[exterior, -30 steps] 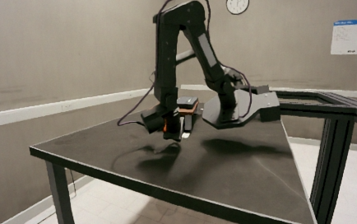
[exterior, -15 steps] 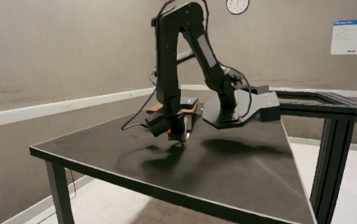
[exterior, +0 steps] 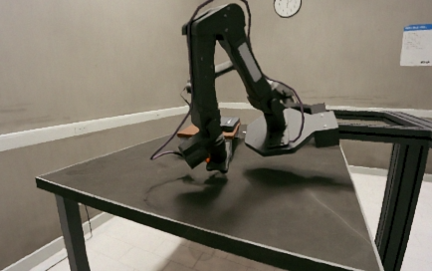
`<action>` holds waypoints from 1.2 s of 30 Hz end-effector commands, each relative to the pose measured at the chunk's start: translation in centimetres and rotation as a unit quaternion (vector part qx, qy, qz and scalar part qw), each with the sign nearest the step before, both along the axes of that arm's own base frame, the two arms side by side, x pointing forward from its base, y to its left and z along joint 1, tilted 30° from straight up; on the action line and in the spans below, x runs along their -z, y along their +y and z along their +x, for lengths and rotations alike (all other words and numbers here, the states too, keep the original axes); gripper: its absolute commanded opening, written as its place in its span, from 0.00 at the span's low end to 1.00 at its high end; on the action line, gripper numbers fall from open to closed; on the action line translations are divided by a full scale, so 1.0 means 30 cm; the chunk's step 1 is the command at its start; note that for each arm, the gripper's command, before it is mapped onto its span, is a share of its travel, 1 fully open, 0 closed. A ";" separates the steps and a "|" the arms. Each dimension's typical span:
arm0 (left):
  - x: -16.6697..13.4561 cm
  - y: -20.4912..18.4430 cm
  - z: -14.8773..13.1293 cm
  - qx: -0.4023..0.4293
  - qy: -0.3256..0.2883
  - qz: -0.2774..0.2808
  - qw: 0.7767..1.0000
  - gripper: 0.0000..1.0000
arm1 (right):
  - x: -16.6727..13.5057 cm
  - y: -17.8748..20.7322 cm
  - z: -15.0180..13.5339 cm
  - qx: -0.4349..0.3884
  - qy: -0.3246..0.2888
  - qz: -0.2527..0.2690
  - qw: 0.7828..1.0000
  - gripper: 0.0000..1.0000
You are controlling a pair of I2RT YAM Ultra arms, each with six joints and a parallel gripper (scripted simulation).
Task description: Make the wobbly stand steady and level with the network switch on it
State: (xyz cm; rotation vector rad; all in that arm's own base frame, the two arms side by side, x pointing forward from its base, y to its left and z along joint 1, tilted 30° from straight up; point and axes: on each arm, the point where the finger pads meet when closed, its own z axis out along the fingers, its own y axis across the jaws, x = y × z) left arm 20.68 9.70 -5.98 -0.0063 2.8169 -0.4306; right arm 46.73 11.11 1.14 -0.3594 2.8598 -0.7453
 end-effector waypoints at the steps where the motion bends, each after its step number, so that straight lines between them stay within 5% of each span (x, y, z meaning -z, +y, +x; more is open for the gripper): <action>1: 0.020 -0.045 -0.008 0.004 0.002 -0.020 1.000 0.00 | -0.005 0.042 0.018 -0.014 -0.014 0.006 1.000 0.00; 36: 0.031 -0.081 0.007 0.011 -0.005 -0.012 1.000 0.00 | -0.005 0.042 0.018 -0.014 -0.014 0.006 1.000 0.00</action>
